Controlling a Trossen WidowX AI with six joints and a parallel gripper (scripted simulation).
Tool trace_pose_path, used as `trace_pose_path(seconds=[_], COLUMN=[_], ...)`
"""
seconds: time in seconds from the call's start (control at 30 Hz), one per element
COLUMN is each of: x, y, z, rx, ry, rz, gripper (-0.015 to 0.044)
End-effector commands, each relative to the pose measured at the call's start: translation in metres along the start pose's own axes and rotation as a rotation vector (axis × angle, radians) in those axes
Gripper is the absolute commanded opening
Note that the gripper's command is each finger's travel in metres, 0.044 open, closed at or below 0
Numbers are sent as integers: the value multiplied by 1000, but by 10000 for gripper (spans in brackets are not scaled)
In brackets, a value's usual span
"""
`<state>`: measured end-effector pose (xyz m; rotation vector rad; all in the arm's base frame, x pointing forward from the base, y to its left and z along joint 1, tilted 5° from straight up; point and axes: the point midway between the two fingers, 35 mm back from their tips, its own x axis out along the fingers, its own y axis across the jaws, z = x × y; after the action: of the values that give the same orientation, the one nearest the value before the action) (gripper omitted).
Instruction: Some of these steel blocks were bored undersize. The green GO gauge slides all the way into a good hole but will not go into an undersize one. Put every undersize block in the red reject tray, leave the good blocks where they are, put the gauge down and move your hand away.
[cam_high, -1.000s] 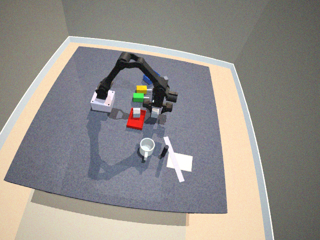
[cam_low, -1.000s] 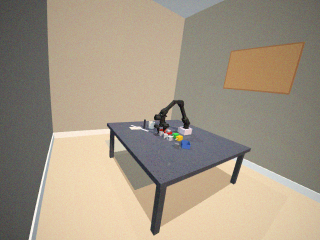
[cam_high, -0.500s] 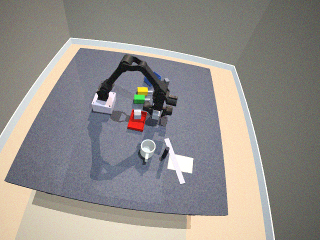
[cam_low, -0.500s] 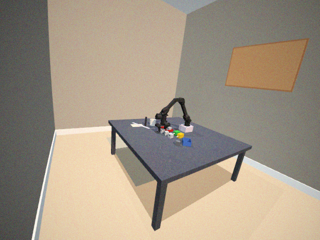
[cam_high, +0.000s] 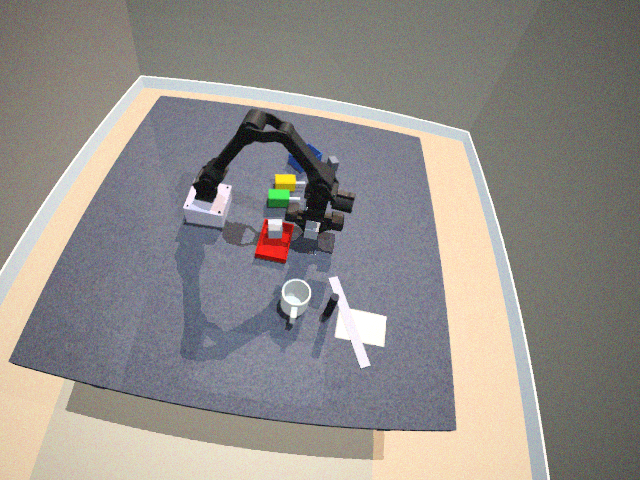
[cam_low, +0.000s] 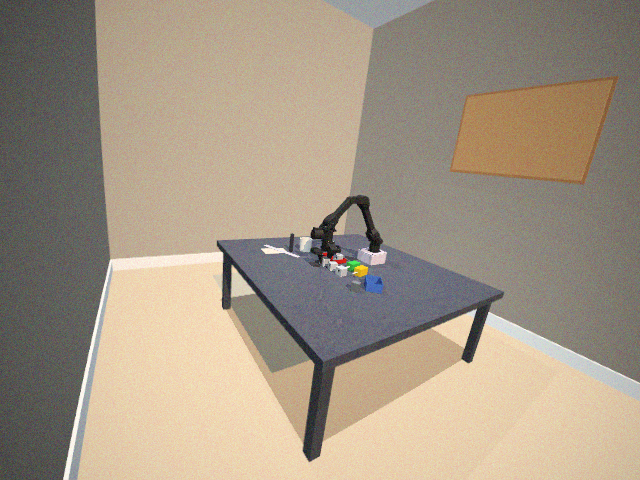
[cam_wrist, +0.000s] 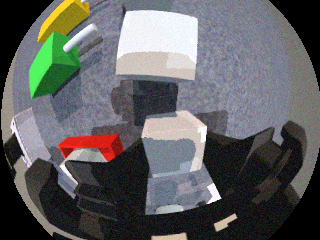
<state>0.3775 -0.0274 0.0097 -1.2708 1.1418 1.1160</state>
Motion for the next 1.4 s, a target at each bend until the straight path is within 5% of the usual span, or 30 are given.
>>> trace_pose_path(seconds=[0.0,0.23,0.57,1.0,1.37], x=[0,-70,-77,-77,-65], y=[-2,3,19,113,113], z=[0,0,-1,-98,-100], rx=[0,-4,-7,-179,-182], ry=[0,3,3,11,11], rz=[-9,-2,0,9,9], gripper=[180,0,0,0,0])
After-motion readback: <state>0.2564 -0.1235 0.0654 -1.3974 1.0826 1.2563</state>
